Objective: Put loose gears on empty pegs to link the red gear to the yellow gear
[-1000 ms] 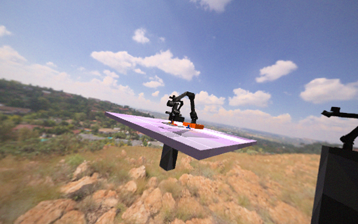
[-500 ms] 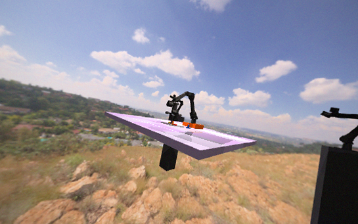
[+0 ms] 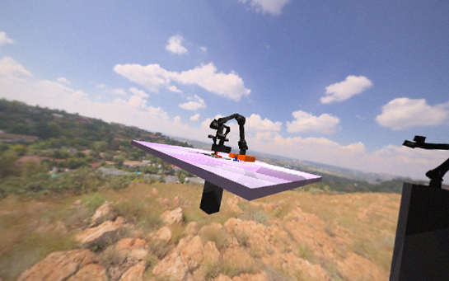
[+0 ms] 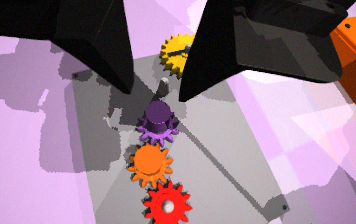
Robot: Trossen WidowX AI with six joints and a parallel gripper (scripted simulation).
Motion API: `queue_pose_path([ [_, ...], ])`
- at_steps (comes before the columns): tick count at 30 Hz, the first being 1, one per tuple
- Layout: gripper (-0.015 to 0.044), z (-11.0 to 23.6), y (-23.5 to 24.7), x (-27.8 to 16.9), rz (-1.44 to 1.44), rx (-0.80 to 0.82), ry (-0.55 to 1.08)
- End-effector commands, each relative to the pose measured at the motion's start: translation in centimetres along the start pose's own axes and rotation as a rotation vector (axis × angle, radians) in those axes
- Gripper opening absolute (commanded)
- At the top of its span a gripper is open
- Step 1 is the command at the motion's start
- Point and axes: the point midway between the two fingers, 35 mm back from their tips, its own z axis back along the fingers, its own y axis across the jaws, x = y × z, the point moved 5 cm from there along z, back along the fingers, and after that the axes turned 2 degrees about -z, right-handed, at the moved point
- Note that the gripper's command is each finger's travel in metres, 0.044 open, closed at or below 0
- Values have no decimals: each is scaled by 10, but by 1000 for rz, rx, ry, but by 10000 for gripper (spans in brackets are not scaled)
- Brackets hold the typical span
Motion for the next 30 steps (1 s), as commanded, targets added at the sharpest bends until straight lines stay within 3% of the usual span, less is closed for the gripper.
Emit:
queue_pose_path([
  [1, 192, -2, 8, 8, -16, 8, 1],
  [11, 440, 0, 137, 93, -200, 19, -7],
  [15, 440, -2, 171, 101, -246, 21, -6],
  [30, 440, -25, 168, 103, -246, 21, -6],
])
